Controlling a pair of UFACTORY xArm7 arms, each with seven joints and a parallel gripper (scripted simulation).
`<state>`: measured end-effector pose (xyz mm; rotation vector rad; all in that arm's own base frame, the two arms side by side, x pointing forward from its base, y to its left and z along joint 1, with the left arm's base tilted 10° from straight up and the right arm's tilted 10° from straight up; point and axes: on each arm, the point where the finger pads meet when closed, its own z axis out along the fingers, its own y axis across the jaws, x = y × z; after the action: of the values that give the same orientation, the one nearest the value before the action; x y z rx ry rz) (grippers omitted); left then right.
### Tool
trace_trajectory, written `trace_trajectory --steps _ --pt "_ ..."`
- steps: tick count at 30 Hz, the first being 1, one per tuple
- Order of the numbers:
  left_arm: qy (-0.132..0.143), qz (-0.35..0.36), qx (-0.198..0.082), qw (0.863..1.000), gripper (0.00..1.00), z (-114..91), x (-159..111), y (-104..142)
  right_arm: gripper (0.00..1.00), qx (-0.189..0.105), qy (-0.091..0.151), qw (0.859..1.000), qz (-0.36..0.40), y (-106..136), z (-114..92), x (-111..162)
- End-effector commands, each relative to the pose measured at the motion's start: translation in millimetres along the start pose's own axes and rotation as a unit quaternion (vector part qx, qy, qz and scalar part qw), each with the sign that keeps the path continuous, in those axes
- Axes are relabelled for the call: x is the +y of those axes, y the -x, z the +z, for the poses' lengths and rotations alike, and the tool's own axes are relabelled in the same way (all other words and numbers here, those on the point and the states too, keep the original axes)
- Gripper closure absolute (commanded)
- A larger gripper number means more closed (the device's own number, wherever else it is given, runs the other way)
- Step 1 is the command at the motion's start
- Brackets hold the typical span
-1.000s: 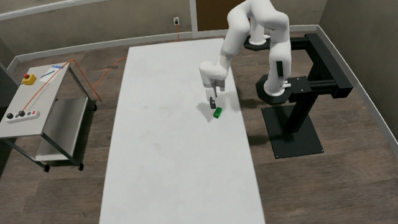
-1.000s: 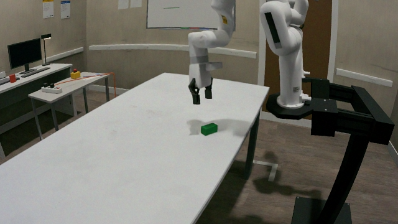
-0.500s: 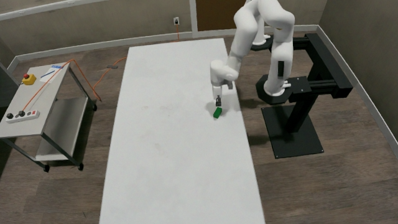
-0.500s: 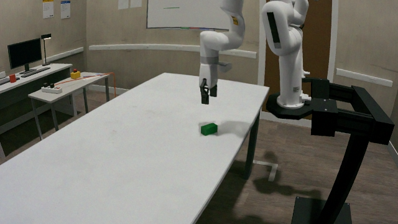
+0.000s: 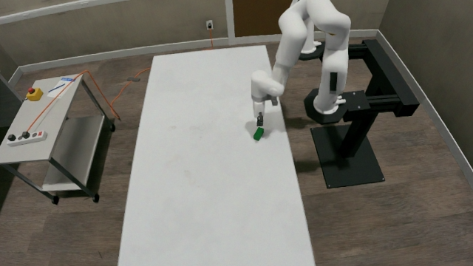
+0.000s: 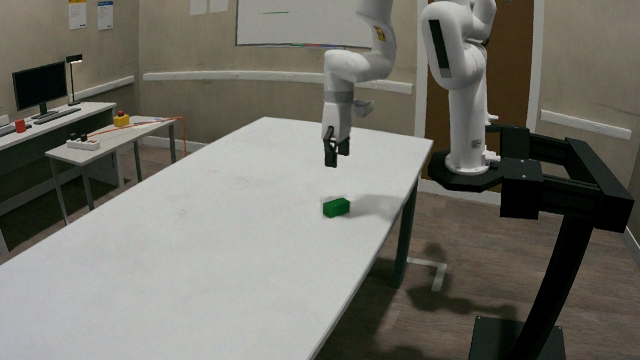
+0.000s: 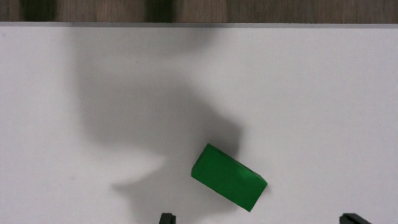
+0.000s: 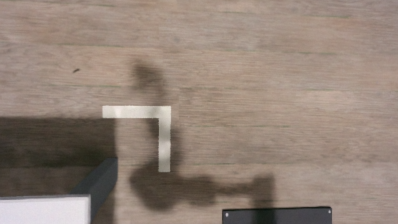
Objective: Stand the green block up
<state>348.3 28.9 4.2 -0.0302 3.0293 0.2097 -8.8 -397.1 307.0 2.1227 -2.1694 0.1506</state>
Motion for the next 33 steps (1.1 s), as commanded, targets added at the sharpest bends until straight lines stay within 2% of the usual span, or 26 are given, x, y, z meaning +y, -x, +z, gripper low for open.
trace_trajectory --steps 1,4,5,33 --pt "0.000 0.000 -0.002 1.000 0.00 -0.7 -0.2 1.2 0.00 0.002 0.000 1.000 0.000 -1.2 -1.8 0.0" --pt "0.000 0.000 -0.002 1.000 0.00 -0.7 -0.2 1.2 0.00 0.002 0.000 1.000 0.000 -1.2 -1.8 0.0" --pt "0.000 0.000 -0.002 1.000 1.00 -0.7 -0.2 1.2 0.00 0.002 0.000 1.000 0.000 -1.2 -1.8 0.0" --pt "0.000 0.000 -0.002 1.000 1.00 -0.7 -0.2 1.2 0.00 0.002 0.000 1.000 0.000 -1.2 -1.8 0.0"
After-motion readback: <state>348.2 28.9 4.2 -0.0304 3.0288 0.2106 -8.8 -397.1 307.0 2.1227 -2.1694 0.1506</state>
